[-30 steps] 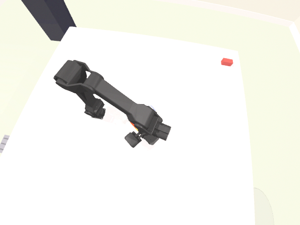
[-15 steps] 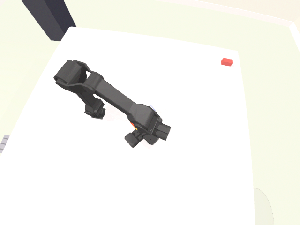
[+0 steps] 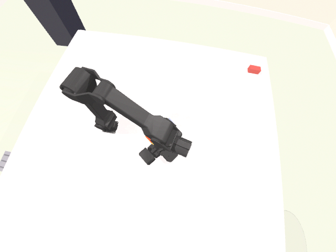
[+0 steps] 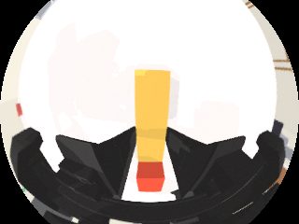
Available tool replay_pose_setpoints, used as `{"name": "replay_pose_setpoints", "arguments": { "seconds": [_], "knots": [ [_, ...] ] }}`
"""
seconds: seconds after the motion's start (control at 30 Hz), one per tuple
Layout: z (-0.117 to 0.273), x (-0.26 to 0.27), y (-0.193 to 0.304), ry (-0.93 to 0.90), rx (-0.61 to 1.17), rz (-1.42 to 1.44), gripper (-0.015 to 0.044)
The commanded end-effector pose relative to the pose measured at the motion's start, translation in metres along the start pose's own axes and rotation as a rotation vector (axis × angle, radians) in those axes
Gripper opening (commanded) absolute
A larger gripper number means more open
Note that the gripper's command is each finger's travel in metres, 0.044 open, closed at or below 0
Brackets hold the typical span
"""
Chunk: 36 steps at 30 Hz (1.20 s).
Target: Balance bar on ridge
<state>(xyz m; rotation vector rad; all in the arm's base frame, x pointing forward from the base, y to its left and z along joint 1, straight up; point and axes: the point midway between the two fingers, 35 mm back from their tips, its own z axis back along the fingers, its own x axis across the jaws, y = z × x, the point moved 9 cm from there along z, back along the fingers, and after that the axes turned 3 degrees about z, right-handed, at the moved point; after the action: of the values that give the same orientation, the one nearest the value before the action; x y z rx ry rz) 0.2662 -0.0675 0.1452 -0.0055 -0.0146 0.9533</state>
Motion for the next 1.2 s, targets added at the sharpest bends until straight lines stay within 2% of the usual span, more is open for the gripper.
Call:
{"name": "replay_pose_setpoints", "arguments": {
  "seconds": [0.0,0.97,1.17],
  "knots": [
    [0.013,0.001,-0.003,-0.003,-0.011,0.001,0.0000],
    [0.088,0.000,0.001,0.001,-0.011,0.004,0.0000],
    [0.092,0.004,0.002,0.002,-0.011,0.064,0.0000]
  ]
}}
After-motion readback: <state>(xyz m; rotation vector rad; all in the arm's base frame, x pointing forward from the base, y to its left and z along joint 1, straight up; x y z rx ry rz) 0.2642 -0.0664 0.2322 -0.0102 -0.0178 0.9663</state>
